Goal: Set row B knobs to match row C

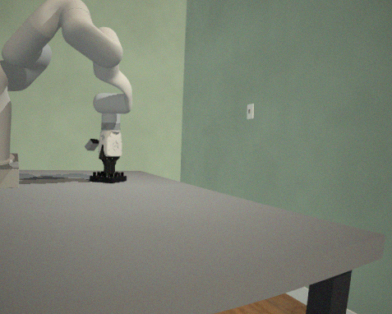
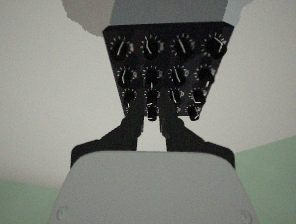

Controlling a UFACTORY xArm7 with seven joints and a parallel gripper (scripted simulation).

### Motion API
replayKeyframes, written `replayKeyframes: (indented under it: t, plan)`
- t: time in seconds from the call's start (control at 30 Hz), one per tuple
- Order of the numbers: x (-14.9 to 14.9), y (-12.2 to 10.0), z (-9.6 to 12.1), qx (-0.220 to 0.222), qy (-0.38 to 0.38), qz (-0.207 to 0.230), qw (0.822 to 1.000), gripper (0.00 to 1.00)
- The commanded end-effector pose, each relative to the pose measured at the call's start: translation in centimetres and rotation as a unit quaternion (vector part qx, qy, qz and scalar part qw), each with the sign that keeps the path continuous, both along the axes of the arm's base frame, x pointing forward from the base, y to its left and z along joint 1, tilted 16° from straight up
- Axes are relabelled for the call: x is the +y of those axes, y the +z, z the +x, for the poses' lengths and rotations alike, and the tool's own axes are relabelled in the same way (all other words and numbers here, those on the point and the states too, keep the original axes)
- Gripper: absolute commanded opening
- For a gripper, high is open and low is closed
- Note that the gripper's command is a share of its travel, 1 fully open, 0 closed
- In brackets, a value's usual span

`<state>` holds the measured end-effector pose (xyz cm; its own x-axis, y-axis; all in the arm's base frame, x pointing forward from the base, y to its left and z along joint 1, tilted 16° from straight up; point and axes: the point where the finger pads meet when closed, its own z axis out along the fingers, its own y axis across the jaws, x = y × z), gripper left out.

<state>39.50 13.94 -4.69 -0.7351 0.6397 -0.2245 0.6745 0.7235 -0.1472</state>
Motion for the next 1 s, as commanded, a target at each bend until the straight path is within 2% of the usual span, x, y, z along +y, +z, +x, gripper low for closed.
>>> replayKeyframes:
  t: [0.0,0.1,0.13,0.97]
  plan:
    - [0.12,0.11,0.09,-0.001,0.001,0.001,1.0,0.19]
    - [0.12,0.11,0.09,-0.001,0.001,0.001,1.0,0.19]
    - [0.12,0.11,0.09,-0.001,0.001,0.001,1.0,0.08]
    - [0.12,0.11,0.09,-0.001,0.001,0.001,1.0,0.08]
